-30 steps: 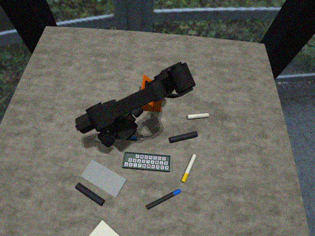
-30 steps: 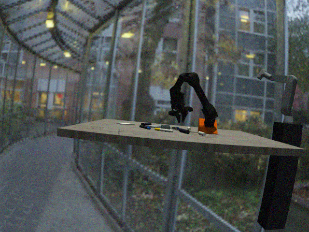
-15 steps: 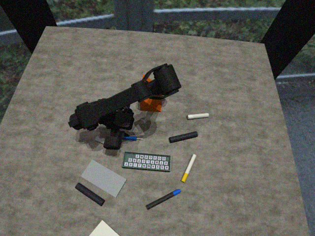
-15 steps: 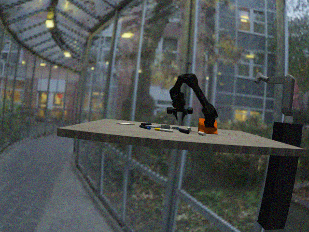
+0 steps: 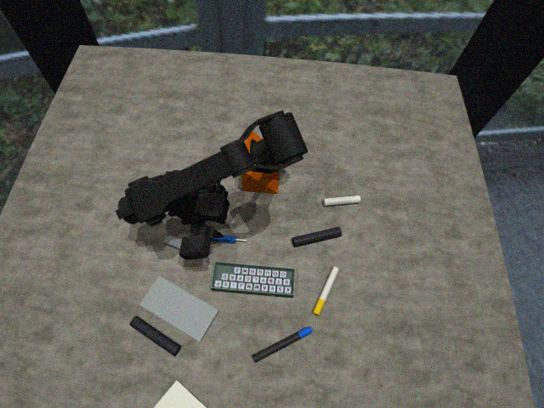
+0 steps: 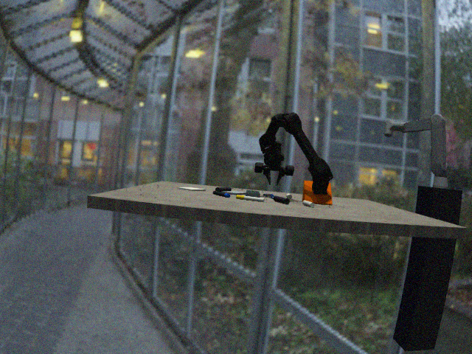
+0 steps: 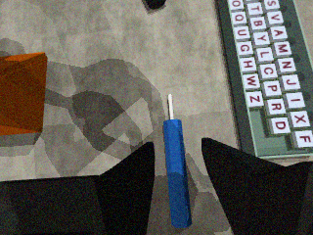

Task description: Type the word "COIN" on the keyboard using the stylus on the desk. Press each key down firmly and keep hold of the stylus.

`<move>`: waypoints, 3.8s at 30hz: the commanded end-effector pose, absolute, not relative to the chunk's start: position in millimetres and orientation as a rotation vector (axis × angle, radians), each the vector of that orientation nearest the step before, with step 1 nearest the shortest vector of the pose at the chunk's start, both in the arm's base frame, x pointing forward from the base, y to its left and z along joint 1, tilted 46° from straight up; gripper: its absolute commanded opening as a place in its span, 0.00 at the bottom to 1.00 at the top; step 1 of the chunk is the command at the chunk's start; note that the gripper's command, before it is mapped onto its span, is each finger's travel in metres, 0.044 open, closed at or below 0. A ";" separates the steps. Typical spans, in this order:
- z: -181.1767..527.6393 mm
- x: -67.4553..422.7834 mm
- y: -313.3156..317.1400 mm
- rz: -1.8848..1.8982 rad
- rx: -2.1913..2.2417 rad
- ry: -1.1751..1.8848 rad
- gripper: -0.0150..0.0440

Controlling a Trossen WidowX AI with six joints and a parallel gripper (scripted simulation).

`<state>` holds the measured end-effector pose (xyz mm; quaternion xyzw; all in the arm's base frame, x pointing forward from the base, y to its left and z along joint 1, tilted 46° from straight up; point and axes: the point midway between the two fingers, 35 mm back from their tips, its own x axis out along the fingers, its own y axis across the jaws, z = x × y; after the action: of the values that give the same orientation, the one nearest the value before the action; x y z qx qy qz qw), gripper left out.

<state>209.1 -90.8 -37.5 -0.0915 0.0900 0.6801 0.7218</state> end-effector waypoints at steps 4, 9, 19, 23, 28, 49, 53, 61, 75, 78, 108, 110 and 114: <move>-41.7 209.4 -85.9 1.502 -0.201 0.193 0.51; -43.8 209.6 -83.7 1.502 -0.201 0.193 0.51; -48.2 209.9 -79.1 1.502 -0.201 0.193 0.51; -50.2 210.1 -77.0 1.502 -0.201 0.193 0.51; -52.6 210.2 -74.6 1.502 -0.201 0.193 0.51; -62.6 210.8 -64.3 1.502 -0.201 0.192 0.51; -64.2 210.9 -62.7 1.502 -0.201 0.192 0.51; -67.7 211.2 -59.0 1.502 -0.201 0.192 0.51; -74.6 211.7 -51.9 1.502 -0.201 0.192 0.51; -75.7 211.8 -50.8 1.502 -0.201 0.191 0.51; -42.1 209.3 -86.0 1.503 -0.204 0.192 0.25; -41.2 209.2 -86.8 1.503 -0.204 0.192 0.25; -43.9 210.2 -84.3 1.499 -0.203 0.196 0.25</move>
<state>209.9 -84.5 -43.7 -0.0918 0.0876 0.6785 0.7235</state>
